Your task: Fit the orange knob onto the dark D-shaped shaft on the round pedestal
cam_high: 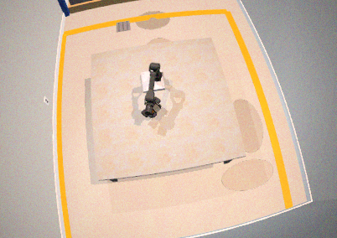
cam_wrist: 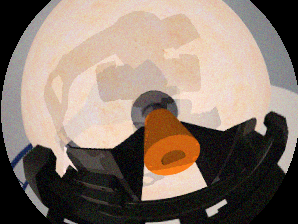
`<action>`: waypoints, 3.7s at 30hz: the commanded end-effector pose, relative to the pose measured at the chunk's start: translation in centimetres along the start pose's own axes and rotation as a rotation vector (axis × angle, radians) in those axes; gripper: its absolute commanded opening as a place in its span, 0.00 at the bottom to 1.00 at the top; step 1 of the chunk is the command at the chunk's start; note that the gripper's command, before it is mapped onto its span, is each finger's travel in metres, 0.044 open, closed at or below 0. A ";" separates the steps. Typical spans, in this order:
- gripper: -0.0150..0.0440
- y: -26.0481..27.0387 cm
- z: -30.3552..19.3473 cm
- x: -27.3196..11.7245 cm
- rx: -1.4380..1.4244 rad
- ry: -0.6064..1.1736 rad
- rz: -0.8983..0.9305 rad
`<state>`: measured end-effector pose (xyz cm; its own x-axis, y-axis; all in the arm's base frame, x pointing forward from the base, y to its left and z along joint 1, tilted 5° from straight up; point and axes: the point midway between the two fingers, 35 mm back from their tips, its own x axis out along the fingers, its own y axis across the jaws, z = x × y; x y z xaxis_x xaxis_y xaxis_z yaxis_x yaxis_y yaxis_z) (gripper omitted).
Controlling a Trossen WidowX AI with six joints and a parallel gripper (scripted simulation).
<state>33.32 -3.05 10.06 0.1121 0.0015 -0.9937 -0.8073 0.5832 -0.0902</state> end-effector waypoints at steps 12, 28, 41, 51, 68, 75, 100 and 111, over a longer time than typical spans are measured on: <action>0.25 0.5 -0.2 -0.2 -0.195 -0.007 -0.004; 0.25 0.2 0.0 -0.1 -0.195 -0.007 -0.005; 0.25 -0.1 0.1 0.1 -0.195 -0.007 -0.005; 0.25 0.1 0.0 0.2 -0.195 -0.007 -0.005; 0.25 0.5 -0.2 -0.3 -0.405 -0.006 -0.005; 0.25 0.4 -0.1 -0.1 -0.405 -0.006 -0.005; 0.25 0.1 0.0 -0.3 -0.405 -0.006 -0.005; 0.25 0.5 -0.2 -0.4 -0.614 -0.006 -0.006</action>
<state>32.92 -3.01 10.19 0.1134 0.0014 -0.9935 -0.9921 0.0548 -0.1132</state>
